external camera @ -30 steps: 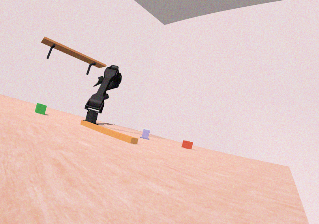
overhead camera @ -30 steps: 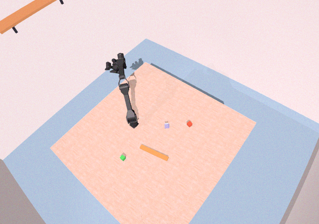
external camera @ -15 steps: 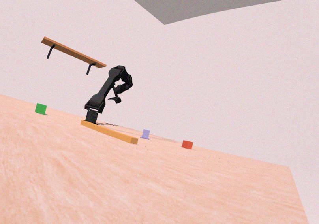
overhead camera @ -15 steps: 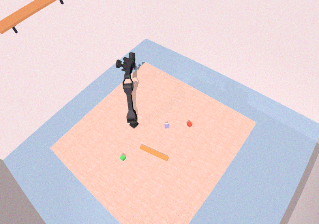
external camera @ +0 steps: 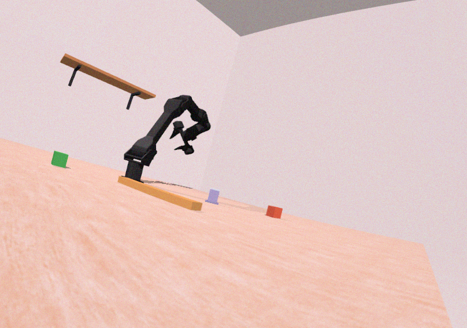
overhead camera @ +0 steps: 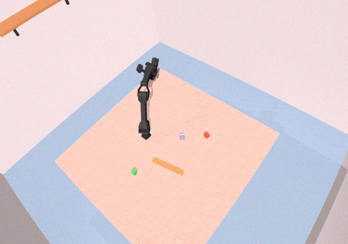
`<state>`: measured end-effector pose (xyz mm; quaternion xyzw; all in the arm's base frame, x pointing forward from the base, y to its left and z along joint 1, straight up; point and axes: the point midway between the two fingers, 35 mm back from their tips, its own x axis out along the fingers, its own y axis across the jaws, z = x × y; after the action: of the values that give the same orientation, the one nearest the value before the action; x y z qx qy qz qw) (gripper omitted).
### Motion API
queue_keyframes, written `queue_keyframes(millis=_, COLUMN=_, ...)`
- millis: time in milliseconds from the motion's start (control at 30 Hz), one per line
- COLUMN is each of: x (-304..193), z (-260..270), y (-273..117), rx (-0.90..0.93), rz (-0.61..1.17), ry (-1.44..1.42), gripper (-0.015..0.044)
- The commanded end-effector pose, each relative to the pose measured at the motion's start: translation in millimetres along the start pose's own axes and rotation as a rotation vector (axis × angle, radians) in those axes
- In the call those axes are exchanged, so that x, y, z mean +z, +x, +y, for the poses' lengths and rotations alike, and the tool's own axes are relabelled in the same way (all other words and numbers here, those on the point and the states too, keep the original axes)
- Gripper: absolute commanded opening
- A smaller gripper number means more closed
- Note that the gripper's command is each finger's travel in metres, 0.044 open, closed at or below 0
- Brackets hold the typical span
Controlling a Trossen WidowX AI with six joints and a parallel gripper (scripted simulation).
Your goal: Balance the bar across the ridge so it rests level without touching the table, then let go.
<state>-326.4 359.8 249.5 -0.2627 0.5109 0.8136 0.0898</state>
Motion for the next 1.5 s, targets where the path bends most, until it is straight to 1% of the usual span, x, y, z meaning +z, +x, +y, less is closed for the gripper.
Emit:
queue_keyframes(millis=0, x=3.5, z=-18.3, y=-20.5, rx=-0.041, rz=-0.037, ry=0.008, gripper=0.0315)
queue_keyframes(millis=300, x=7.9, z=-65.2, y=-64.5, rx=-0.147, rz=-0.115, ry=0.06, gripper=0.0315)
queue_keyframes(millis=767, x=5.3, z=-127.2, y=-144.7, rx=-0.276, rz=-0.258, ry=0.175, gripper=0.0315)
queue_keyframes(millis=1300, x=-25.6, z=-193.4, y=-239.0, rx=-0.453, rz=-0.392, ry=0.289, gripper=0.0315)
queue_keyframes(millis=1467, x=-40.3, z=-207.4, y=-265.8, rx=-0.479, rz=-0.435, ry=0.342, gripper=0.0315)
